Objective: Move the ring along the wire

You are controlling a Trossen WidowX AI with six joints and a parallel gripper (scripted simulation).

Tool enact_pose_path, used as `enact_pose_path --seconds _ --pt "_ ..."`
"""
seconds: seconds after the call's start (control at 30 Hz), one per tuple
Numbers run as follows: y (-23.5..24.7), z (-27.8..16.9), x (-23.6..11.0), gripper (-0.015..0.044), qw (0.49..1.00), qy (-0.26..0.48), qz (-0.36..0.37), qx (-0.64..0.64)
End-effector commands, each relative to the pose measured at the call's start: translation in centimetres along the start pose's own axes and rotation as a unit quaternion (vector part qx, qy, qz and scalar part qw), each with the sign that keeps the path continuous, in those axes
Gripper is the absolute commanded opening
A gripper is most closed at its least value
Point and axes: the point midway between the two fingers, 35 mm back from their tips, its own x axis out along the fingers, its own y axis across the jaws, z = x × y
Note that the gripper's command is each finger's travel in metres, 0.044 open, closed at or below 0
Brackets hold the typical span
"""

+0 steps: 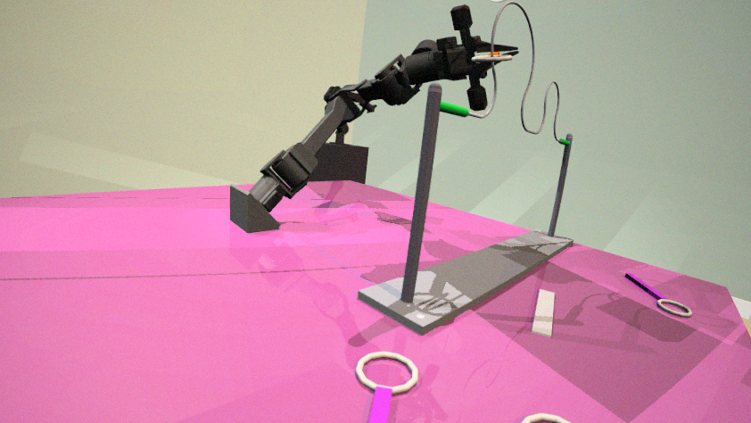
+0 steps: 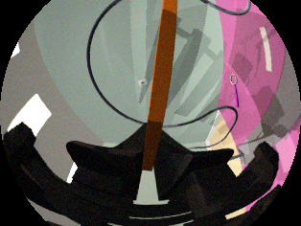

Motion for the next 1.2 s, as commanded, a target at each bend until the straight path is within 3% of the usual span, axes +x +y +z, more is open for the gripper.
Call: enact_pose_path --seconds 0.0,0.6,1.17 --pt "0.2 0.0 0.0 -0.015 1.0 -0.003 0.011 0.021" --pt "-0.2 -0.2 0.0 -0.015 0.997 -0.008 0.033 0.072" --pt "-3.3 -0.6 -0.8 -0.015 1.0 0.026 0.004 0.009"
